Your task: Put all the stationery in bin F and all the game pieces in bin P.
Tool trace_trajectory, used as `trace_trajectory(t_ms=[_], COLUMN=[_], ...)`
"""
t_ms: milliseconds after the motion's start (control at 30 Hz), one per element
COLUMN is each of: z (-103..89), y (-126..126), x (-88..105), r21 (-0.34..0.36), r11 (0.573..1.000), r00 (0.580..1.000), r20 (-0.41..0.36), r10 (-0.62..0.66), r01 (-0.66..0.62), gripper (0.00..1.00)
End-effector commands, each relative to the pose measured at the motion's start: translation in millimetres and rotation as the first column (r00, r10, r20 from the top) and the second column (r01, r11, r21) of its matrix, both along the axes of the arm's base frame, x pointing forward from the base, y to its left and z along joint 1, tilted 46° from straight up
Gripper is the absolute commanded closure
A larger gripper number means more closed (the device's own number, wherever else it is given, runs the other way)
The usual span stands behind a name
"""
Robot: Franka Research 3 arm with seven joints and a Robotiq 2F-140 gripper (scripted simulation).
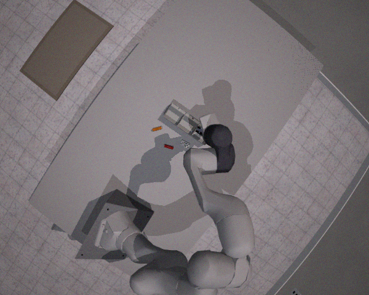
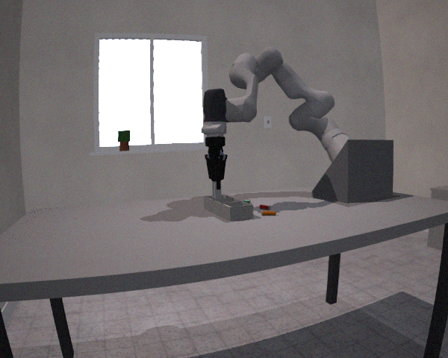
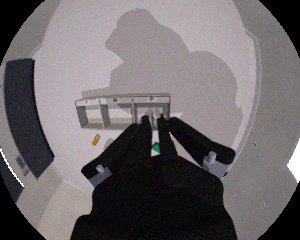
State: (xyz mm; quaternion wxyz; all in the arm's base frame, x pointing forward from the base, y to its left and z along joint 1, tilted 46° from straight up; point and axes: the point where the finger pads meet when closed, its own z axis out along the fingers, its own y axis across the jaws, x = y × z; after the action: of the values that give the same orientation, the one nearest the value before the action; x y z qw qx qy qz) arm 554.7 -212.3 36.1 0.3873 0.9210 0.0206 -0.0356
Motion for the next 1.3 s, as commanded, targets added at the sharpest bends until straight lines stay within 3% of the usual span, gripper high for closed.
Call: trace_trajectory(t_ms=[0, 200, 567, 867, 1267], z=[7.1, 23.4, 23.4, -8.9, -36.8], y=[8, 25, 25, 56, 83], x=[-0.9, 0.4, 0.4, 4.8, 8.7], r21=[0.000, 0.000, 0.000, 0.000, 0.000], r11=[1.000, 1.000, 1.000, 1.000, 1.000], r00=[1.000, 1.000, 1.000, 1.000, 1.000], r20=[-0.006, -0.006, -0.006, -0.006, -0.006], r10=[0.000, 0.000, 0.000, 0.000, 0.000], r01=[0.000, 0.000, 0.000, 0.000, 0.000], gripper=[0.95, 0.95, 0.95, 0.95, 0.95])
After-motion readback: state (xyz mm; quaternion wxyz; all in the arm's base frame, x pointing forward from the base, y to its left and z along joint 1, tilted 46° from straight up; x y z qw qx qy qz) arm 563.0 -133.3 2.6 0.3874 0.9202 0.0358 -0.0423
